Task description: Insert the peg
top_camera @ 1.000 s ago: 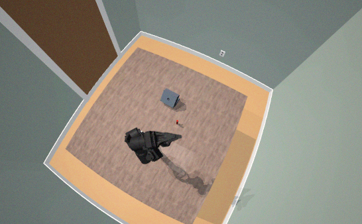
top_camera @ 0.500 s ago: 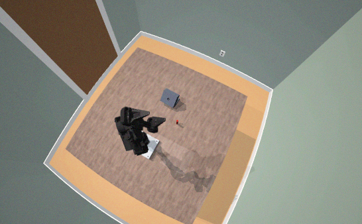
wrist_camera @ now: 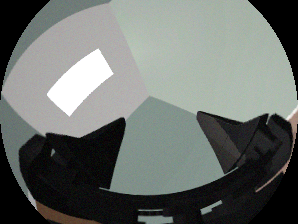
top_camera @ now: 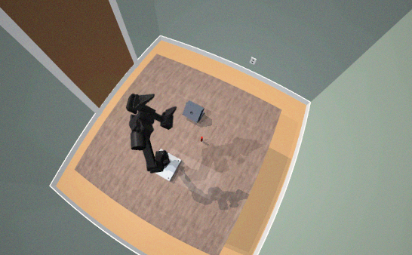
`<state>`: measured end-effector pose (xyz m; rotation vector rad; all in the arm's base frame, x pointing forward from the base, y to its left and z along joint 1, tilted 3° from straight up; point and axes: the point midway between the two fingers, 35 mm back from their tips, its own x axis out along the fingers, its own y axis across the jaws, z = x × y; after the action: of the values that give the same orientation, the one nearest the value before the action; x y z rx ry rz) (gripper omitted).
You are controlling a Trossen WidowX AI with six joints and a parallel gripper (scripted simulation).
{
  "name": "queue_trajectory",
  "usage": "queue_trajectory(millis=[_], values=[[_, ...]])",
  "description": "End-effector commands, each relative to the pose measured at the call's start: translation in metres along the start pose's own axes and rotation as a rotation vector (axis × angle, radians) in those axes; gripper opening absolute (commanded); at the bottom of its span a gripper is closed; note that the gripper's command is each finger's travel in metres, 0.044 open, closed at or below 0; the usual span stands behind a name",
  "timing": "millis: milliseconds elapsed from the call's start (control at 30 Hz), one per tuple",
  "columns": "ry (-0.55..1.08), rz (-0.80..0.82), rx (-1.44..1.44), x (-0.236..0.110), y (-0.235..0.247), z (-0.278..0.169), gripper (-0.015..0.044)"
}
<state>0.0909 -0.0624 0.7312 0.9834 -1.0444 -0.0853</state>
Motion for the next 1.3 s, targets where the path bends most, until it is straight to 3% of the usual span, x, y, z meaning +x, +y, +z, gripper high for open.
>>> queue_trajectory(millis=[0, 600, 1267], values=[[0.045, 0.04, -0.043, -0.001, 0.007, -0.034, 0.044], [0.284, 0.068, -0.203, -0.006, -0.024, -0.167, 0.044], [0.618, -0.163, -0.312, -0.021, -0.153, -0.29, 0.044]])
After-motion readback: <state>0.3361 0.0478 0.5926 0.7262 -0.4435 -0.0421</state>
